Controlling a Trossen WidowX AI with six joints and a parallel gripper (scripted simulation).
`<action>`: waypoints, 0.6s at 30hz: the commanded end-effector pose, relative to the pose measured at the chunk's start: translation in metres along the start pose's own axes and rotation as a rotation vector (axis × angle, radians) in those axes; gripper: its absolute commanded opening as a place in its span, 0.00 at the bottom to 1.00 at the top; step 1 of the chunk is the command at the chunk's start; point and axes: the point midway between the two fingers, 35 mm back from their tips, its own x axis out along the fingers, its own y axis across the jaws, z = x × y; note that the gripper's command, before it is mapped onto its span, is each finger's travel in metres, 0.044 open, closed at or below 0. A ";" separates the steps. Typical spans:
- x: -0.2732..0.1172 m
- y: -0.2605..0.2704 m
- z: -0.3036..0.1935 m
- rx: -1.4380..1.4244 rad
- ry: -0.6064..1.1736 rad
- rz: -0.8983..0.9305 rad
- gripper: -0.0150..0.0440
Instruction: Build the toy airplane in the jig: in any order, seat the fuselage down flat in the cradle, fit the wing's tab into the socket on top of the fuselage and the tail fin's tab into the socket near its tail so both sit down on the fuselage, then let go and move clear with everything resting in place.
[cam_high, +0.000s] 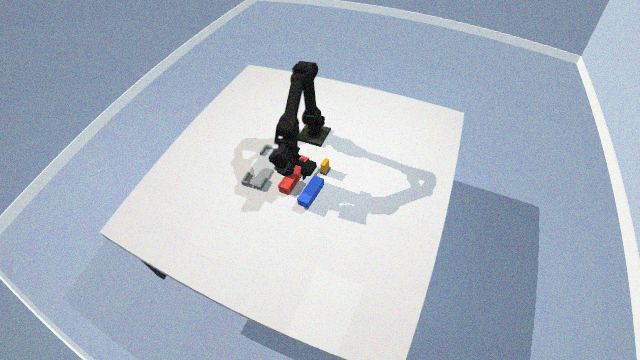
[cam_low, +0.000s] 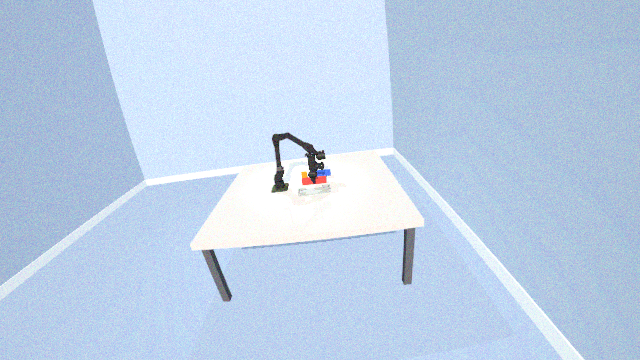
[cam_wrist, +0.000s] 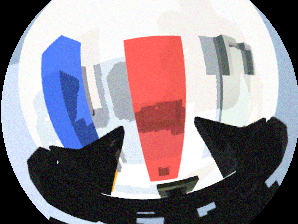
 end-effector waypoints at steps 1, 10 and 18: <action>0.007 0.000 -0.003 0.005 0.010 0.003 1.00; 0.008 0.000 -0.003 0.005 0.010 0.003 0.69; 0.008 0.000 -0.003 0.005 0.010 0.003 0.53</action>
